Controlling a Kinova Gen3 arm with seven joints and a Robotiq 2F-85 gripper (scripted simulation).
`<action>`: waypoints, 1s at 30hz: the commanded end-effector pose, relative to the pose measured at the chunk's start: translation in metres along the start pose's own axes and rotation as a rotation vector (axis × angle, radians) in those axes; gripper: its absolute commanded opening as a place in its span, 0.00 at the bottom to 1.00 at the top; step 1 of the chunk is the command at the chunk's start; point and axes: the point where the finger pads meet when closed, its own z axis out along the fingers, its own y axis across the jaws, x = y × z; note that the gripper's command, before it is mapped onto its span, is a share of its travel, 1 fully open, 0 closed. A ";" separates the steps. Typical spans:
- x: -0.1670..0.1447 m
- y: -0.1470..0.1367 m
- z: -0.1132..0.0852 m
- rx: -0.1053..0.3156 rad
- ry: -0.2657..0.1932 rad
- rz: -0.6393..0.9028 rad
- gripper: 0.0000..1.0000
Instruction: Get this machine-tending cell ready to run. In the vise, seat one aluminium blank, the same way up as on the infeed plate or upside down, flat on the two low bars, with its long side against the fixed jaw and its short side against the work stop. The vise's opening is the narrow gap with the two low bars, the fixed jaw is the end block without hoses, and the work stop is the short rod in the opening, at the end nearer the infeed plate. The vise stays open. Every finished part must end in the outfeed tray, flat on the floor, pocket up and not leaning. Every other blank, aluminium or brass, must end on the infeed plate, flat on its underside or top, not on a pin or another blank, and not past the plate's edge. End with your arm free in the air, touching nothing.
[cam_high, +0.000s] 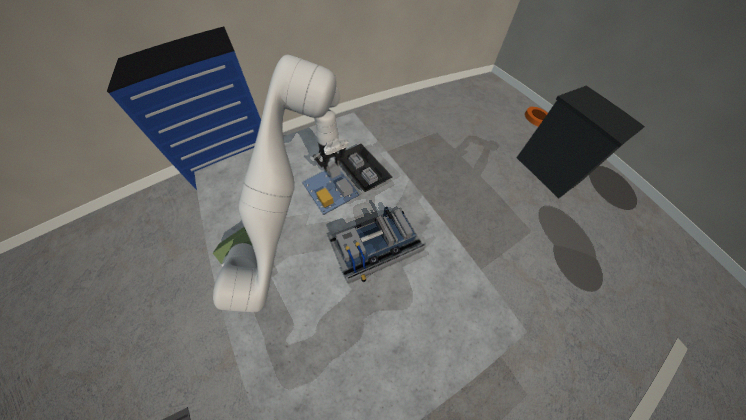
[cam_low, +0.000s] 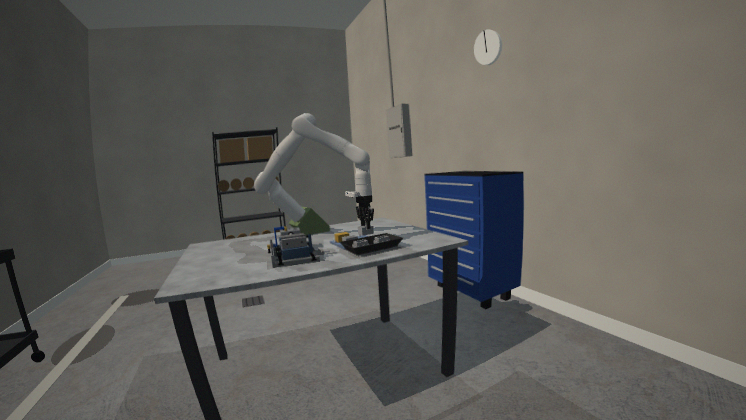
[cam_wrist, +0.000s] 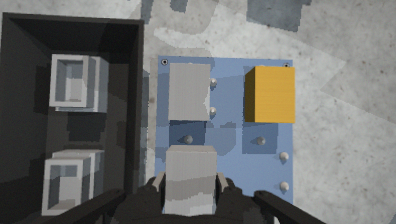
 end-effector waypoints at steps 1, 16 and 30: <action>-0.003 -0.004 -0.020 0.014 -0.013 0.002 0.00; -0.002 -0.003 -0.073 0.014 -0.013 0.002 0.00; -0.002 -0.003 -0.084 0.014 -0.013 0.002 0.00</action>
